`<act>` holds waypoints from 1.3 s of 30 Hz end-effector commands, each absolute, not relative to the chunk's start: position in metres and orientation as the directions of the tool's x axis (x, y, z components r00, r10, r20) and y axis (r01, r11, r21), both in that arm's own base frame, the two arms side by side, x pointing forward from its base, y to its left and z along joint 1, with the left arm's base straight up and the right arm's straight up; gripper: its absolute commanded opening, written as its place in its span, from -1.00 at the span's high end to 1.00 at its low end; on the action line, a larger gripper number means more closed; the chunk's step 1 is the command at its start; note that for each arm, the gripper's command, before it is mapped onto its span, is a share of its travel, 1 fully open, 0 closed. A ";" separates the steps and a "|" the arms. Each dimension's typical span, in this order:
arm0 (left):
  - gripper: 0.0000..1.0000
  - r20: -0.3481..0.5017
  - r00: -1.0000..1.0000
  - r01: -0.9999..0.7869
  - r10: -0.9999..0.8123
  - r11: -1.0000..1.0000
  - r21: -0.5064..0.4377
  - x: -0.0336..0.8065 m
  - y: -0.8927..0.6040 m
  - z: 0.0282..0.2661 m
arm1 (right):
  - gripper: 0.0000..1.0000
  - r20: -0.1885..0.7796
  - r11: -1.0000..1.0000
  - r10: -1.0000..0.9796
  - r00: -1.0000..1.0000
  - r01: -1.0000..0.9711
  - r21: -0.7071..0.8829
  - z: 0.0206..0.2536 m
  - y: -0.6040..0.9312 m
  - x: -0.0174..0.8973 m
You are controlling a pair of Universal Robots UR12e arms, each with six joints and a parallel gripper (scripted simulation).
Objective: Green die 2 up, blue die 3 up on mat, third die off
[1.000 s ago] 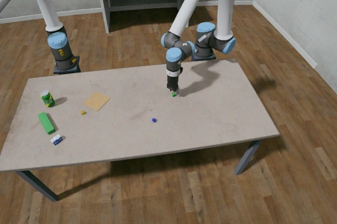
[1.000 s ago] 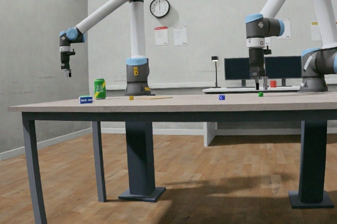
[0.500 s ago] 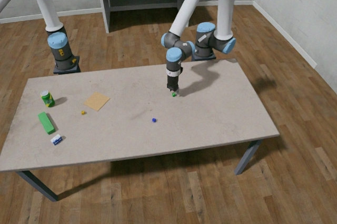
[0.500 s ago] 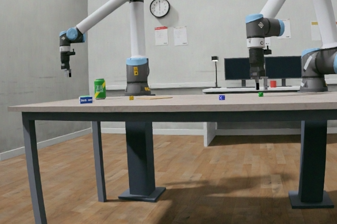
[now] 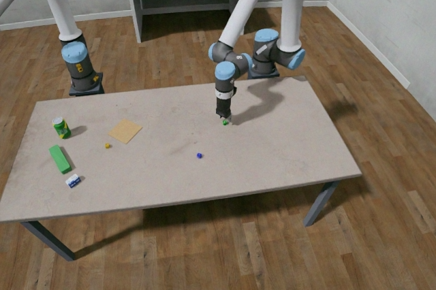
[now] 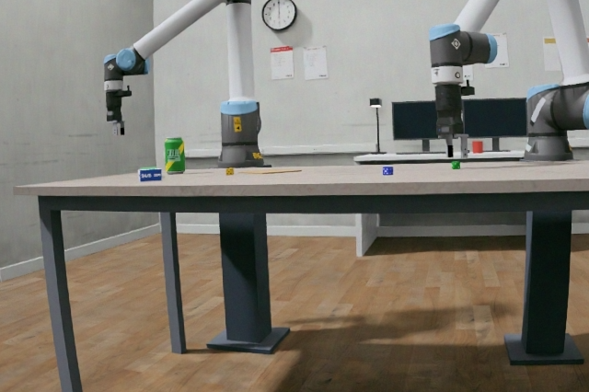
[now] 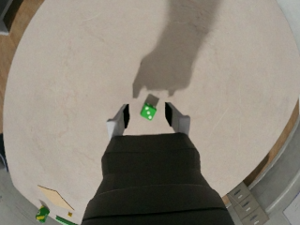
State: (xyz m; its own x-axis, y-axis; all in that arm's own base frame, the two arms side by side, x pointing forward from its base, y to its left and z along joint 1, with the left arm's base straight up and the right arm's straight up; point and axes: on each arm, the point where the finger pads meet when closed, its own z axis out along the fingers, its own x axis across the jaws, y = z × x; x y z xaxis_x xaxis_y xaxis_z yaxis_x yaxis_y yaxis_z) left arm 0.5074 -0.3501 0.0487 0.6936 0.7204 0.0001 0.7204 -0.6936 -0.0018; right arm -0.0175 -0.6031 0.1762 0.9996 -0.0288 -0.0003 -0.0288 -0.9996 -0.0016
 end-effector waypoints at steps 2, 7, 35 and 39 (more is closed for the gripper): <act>-1.00 0.000 0.694 0.720 0.720 -0.694 0.000 0.508 -0.351 0.049 | -1.00 0.000 -1.000 -0.029 1.000 -0.029 0.000 0.177 -0.604 -0.017; -1.00 0.000 0.694 0.720 0.720 -0.694 0.000 0.508 -0.351 0.049 | -1.00 0.000 -1.000 -0.029 1.000 -0.029 0.000 0.177 -0.604 -0.017; -1.00 0.000 0.694 0.720 0.720 -0.694 0.000 0.508 -0.351 0.158 | -1.00 0.000 -1.000 -0.029 1.000 -0.029 0.000 0.177 -0.604 -0.017; -1.00 0.000 0.694 0.720 0.720 -0.694 0.000 0.508 -0.351 0.160 | -1.00 0.000 -1.000 -0.029 1.000 -0.029 0.000 0.177 -0.604 -0.017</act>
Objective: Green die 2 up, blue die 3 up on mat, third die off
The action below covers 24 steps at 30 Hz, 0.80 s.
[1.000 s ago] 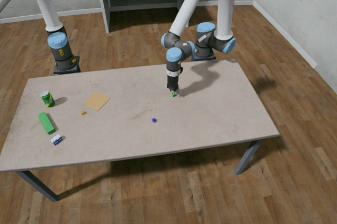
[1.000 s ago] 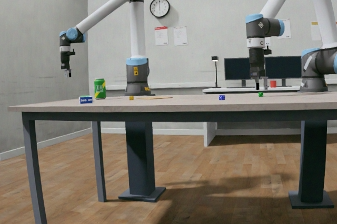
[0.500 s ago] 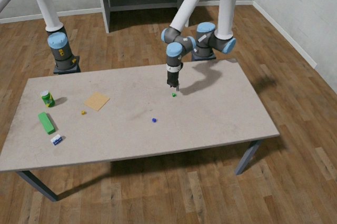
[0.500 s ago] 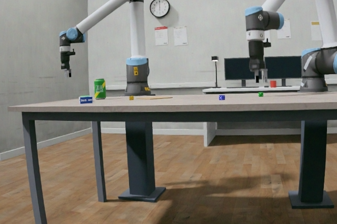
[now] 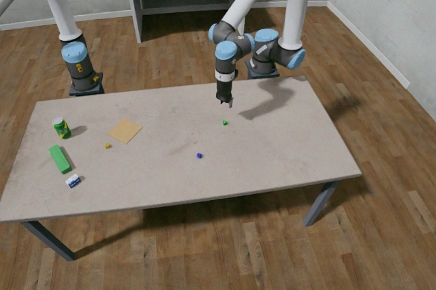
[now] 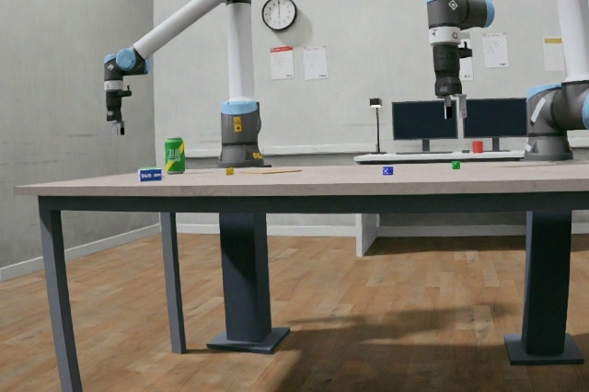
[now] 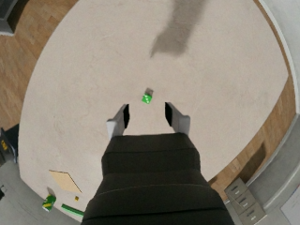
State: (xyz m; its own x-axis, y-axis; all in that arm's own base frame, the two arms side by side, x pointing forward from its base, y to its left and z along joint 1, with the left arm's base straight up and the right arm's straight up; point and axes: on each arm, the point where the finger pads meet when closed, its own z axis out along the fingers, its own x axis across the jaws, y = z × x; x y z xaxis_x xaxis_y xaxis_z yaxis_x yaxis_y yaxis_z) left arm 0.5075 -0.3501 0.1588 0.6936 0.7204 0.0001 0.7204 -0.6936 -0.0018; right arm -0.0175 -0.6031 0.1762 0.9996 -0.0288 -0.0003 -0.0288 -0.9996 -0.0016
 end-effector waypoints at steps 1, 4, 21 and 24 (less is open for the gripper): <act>-1.00 0.000 0.694 0.720 0.720 -0.694 0.000 0.508 -0.351 0.160 | -1.00 0.000 -1.000 -0.029 1.000 -0.029 0.000 0.177 -0.604 -0.017; -1.00 0.000 0.694 0.720 0.720 -0.694 0.000 0.508 -0.351 0.160 | -1.00 0.000 -1.000 -0.029 1.000 -0.029 0.000 0.177 -0.604 -0.017; -1.00 0.000 0.851 0.526 0.526 -0.851 0.000 0.510 -0.352 0.155 | -1.00 0.000 -1.000 -0.029 1.000 -0.029 0.000 0.177 -0.604 -0.017; -1.00 0.000 0.898 0.440 0.440 -0.898 0.000 0.512 -0.352 0.153 | -1.00 0.000 -1.000 -0.029 1.000 -0.029 0.000 0.177 -0.604 -0.017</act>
